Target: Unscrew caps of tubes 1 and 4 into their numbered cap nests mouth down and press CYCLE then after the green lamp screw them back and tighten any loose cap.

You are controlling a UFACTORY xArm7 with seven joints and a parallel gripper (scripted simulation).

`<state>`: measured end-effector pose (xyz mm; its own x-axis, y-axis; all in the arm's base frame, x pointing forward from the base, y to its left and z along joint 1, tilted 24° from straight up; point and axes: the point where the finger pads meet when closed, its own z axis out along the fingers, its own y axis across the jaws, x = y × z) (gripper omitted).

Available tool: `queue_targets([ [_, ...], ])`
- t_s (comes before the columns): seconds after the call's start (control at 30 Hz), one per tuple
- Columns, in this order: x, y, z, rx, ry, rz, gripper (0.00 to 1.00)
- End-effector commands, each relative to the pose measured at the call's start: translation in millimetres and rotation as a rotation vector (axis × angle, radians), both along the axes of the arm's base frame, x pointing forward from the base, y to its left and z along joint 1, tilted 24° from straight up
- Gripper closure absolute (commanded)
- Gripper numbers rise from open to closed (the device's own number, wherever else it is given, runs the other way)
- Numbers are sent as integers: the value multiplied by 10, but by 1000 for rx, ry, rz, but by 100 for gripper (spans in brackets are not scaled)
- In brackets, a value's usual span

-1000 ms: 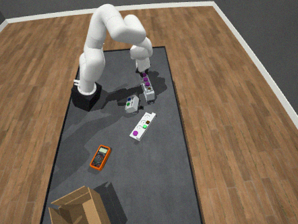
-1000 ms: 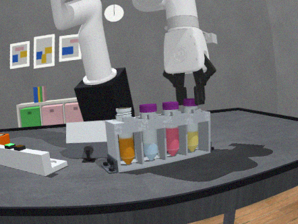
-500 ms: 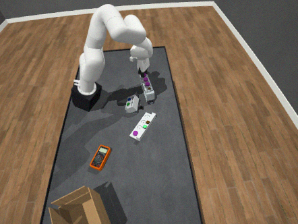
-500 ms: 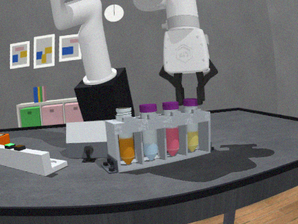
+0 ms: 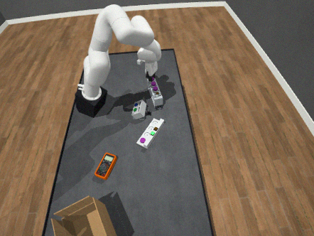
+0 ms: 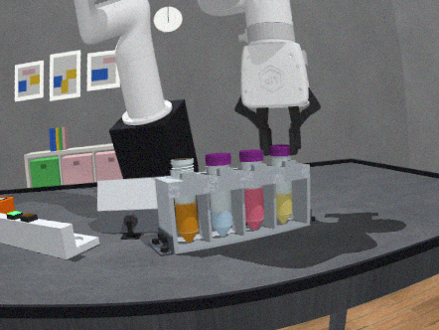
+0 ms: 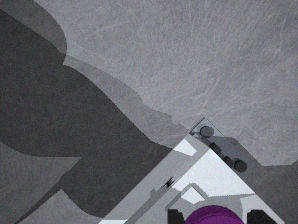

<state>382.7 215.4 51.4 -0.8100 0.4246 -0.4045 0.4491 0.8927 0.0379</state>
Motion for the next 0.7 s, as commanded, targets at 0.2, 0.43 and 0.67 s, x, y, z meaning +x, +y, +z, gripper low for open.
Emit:
queue_targets([
  [0.2,9,21,15,117,-48,-271,100],
  [0.43,10,20,11,243,-95,-574,100],
  [0.67,12,20,9,339,-132,-807,100],
])
